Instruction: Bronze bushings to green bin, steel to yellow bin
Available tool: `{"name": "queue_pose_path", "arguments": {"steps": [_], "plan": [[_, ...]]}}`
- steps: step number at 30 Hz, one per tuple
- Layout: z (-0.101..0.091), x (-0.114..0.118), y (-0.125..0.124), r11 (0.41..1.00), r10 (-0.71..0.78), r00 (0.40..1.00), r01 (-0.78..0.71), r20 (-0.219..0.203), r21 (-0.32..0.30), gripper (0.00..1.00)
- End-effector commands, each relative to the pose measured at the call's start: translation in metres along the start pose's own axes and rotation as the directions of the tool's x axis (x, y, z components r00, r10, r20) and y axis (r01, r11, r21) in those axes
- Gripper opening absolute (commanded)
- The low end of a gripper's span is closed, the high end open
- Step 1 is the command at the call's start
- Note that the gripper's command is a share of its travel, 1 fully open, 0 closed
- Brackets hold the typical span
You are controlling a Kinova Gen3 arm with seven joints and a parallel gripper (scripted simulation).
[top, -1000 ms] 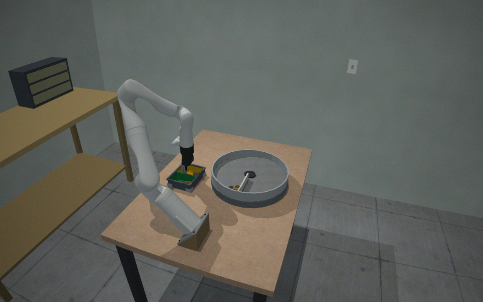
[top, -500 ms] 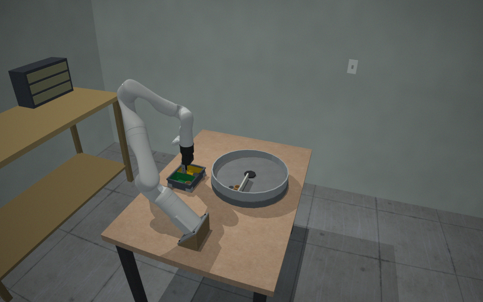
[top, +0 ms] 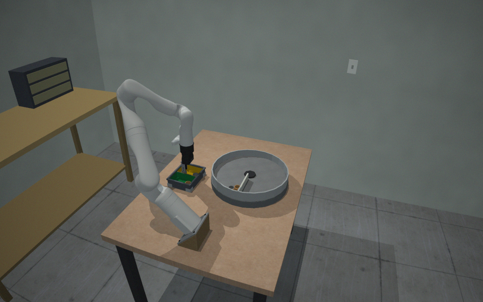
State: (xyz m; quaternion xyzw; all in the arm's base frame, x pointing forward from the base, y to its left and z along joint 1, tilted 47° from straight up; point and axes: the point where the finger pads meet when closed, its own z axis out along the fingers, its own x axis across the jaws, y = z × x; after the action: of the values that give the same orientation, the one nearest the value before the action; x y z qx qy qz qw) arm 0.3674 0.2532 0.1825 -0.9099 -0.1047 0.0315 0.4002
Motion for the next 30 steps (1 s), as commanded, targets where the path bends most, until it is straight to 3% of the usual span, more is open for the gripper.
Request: {"name": "queue_pose_path", "arguments": {"steps": [1, 18, 23, 26, 30], "plan": [[-0.002, 0.001, 0.0, 1.0, 0.0, 1.0, 0.0, -0.003, -0.001, 0.42], [-0.005, 0.001, 0.0, 1.0, 0.0, 1.0, 0.0, -0.003, -0.001, 0.42], [-0.06, 0.001, 0.0, 1.0, 0.0, 1.0, 0.0, -0.003, -0.001, 0.42], [-0.06, 0.001, 0.0, 1.0, 0.0, 1.0, 0.0, -0.003, -0.001, 0.42], [-0.104, 0.001, 0.0, 1.0, 0.0, 1.0, 0.0, -0.003, -0.001, 0.42]]}}
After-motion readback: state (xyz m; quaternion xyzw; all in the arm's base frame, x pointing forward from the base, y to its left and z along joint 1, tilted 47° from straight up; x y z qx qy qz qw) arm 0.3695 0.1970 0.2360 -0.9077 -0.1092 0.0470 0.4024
